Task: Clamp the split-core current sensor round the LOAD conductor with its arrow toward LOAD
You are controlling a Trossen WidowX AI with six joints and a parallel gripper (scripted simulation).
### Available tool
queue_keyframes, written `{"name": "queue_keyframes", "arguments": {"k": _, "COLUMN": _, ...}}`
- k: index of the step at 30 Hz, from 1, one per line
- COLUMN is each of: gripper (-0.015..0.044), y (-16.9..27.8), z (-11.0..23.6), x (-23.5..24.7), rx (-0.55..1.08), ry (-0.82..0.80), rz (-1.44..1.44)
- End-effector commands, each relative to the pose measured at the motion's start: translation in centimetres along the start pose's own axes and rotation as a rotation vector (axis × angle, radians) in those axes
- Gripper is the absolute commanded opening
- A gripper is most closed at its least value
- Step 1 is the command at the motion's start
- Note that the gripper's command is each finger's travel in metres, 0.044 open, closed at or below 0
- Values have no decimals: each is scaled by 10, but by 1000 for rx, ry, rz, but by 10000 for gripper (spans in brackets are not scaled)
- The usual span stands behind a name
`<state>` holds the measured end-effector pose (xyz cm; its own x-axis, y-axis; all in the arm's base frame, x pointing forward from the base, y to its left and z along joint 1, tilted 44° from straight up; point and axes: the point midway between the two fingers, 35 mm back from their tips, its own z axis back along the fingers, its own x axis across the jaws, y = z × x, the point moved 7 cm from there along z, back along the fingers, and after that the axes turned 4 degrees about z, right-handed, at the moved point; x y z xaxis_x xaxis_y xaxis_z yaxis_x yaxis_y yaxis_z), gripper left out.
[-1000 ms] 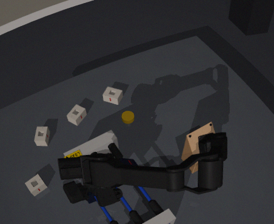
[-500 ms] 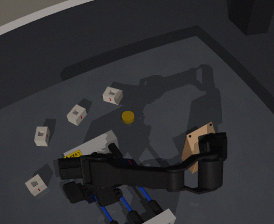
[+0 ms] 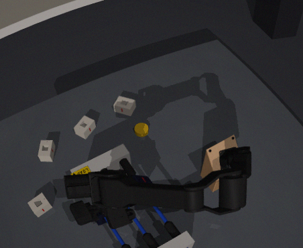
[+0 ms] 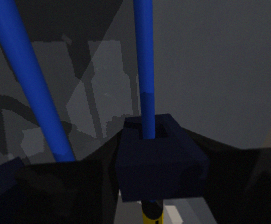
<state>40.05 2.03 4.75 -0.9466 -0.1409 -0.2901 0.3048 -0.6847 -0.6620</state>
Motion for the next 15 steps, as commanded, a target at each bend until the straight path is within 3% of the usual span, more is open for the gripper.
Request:
{"name": "queue_keyframes", "arguments": {"k": 1, "gripper": 0, "y": 1, "z": 5, "x": -1, "rx": -2, "ry": 14, "rz": -6}}
{"name": "queue_keyframes", "arguments": {"k": 15, "gripper": 0, "y": 0, "z": 0, "x": 0, "rx": 0, "ry": 0, "rz": 0}}
